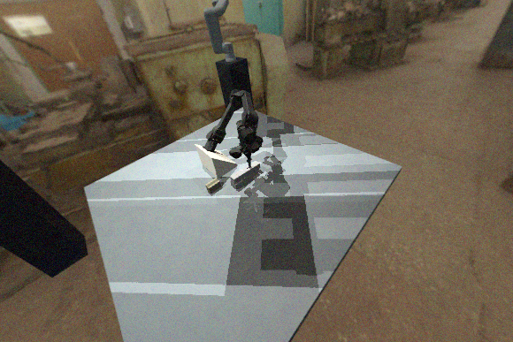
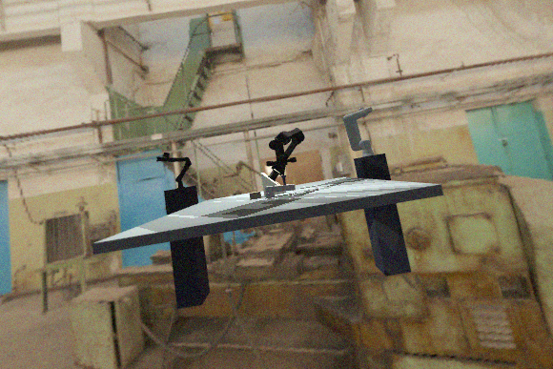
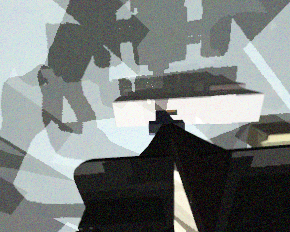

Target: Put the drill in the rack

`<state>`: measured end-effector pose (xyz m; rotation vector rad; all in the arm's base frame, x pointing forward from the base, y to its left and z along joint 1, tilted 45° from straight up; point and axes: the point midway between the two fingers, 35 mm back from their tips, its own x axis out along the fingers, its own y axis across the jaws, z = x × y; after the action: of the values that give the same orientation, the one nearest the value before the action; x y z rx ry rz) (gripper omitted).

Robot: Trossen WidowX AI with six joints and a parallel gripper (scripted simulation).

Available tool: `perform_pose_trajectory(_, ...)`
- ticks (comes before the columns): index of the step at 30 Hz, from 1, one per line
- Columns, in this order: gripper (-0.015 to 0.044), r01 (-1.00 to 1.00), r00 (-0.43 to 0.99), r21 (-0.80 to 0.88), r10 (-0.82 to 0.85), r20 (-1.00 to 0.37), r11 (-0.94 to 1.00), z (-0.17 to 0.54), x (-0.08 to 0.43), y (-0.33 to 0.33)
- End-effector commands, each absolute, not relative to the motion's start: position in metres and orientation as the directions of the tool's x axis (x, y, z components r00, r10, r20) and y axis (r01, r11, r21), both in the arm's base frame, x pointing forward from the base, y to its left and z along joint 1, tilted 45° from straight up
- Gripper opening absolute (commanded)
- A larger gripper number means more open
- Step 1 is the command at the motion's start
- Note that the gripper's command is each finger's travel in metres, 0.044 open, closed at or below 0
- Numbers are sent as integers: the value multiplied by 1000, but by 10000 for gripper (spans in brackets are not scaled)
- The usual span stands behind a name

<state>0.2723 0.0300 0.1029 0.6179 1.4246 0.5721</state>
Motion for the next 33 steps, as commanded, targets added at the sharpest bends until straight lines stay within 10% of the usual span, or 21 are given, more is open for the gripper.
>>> perform_pose_trajectory(1,0,9,26,703,702,-711,711,93,266,41)
perform_pose_trajectory(33,0,9,26,703,703,-711,711,87,265,48)
